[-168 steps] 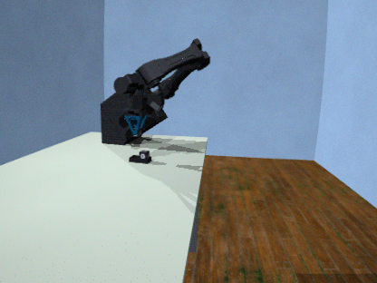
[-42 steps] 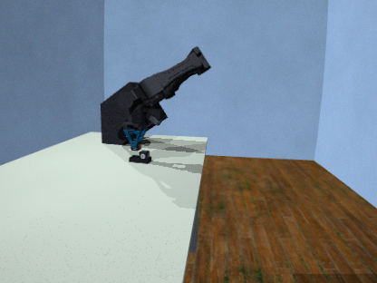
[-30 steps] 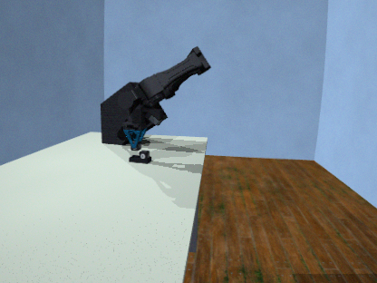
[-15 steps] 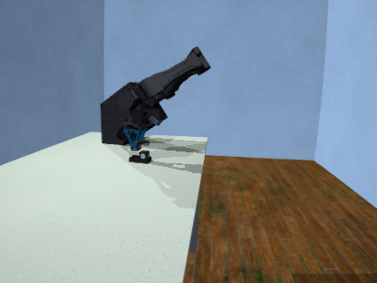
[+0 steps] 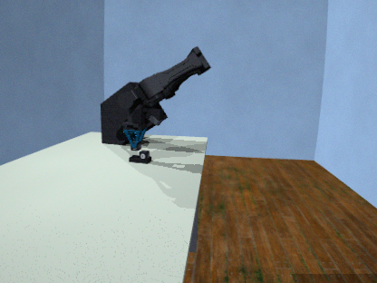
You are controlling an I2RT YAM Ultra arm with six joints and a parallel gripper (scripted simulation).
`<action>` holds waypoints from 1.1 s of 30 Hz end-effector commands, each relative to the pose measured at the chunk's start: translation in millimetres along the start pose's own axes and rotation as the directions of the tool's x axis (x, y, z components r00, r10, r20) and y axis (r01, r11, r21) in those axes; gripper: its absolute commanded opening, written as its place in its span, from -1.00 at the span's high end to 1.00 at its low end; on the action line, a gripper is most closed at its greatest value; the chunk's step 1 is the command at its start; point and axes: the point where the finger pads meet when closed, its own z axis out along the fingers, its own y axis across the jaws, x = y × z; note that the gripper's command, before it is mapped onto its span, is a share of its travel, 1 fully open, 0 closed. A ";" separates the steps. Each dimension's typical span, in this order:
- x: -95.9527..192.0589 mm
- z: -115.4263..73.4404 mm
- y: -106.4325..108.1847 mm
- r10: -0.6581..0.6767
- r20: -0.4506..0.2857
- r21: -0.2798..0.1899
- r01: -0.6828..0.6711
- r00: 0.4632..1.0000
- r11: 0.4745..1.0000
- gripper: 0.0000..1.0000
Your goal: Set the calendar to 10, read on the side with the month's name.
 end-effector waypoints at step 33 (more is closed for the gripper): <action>-0.4 7.4 -3.3 0.000 0.006 0.011 0.000 1.000 1.000 0.45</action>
